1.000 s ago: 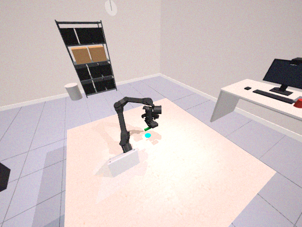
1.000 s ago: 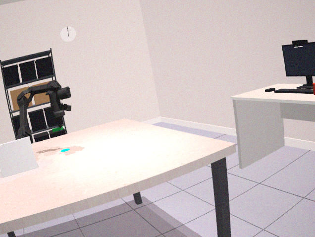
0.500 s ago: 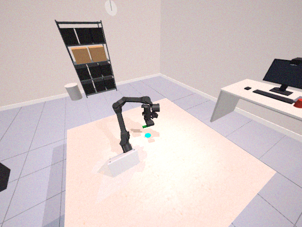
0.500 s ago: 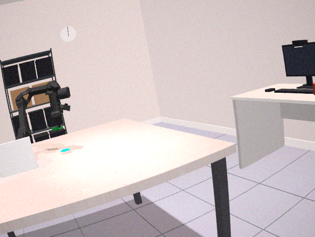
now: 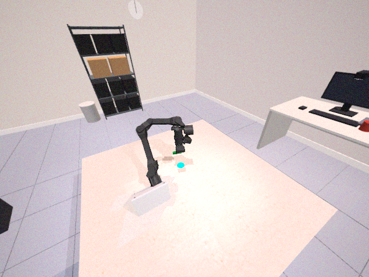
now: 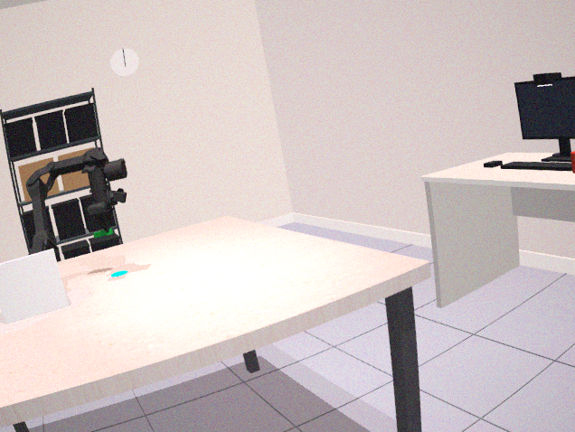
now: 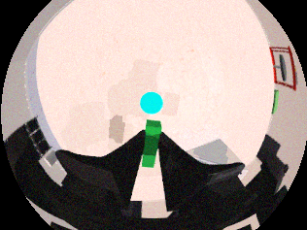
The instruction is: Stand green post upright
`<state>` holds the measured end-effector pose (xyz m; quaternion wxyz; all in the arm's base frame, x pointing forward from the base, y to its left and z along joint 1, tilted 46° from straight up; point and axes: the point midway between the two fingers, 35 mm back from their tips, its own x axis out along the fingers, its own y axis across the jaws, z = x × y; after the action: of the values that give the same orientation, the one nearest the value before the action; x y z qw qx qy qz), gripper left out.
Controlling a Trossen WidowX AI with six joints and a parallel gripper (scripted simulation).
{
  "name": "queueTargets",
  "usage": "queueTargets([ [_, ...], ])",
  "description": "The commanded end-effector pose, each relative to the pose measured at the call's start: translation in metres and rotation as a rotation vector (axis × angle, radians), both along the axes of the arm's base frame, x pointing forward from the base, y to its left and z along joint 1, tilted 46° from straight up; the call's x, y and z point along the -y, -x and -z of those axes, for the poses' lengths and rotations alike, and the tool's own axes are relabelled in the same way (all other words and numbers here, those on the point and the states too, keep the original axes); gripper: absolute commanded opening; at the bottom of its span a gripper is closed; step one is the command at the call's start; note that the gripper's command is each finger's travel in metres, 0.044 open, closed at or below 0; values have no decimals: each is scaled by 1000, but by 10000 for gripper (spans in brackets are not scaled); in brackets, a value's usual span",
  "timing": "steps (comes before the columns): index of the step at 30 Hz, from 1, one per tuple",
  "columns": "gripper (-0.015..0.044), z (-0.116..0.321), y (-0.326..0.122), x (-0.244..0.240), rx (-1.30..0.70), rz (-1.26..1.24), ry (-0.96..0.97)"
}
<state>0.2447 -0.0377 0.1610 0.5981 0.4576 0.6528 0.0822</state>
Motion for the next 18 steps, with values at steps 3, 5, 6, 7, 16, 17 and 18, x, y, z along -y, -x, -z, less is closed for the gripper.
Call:
queueTargets([
  [3, 23, 2, 3, -4, -12, -9, 36],
  [5, 23, 3, 4, -4, -14, -13, 49],
  [6, 23, 4, 4, -5, -16, -14, 55],
  [7, 23, 4, 5, -5, -17, -16, 61],
  [16, 23, 9, 9, -9, -26, -30, 118],
  [17, 23, 9, 9, -10, -27, -31, 124],
  [18, 23, 10, 10, -10, -27, -33, 131],
])
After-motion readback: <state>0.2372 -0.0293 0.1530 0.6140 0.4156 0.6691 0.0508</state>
